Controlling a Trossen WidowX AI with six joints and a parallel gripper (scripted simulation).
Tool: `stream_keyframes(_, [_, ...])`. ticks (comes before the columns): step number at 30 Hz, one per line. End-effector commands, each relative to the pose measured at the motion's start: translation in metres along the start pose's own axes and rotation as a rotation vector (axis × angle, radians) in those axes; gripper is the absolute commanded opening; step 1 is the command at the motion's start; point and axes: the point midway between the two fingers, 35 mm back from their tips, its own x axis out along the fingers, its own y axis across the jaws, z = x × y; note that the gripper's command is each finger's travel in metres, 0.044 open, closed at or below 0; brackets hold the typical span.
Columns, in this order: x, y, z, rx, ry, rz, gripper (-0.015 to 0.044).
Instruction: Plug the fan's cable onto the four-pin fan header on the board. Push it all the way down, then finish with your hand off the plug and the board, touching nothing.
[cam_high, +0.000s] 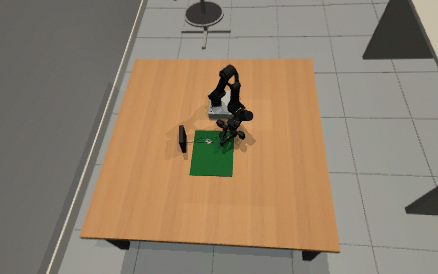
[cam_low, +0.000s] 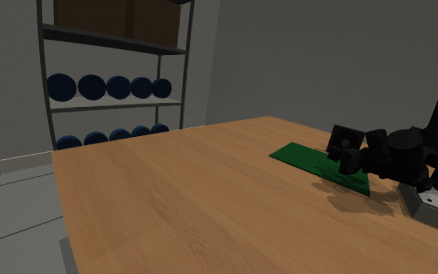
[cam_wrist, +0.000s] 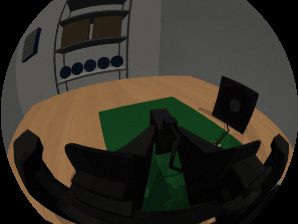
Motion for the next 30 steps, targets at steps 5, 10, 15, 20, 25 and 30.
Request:
stream_keyframes(5, [0.001, -0.001, -0.007, 0.005, -0.003, -0.003, 0.0])
stream_keyframes(10, [0.002, -0.001, -0.011, 0.005, -0.003, -0.003, 0.0])
stream_keyframes(15, [0.003, -0.001, -0.015, 0.005, -0.003, -0.003, 0.0])
stream_keyframes(20, [0.004, -0.001, -0.02, 0.005, -0.003, -0.003, 0.0])
stream_keyframes(25, [0.004, -0.001, -0.025, 0.005, -0.003, -0.003, 0.0])
stream_keyframes(30, [0.005, 0.0, -0.029, 0.004, -0.003, -0.003, 0.0])
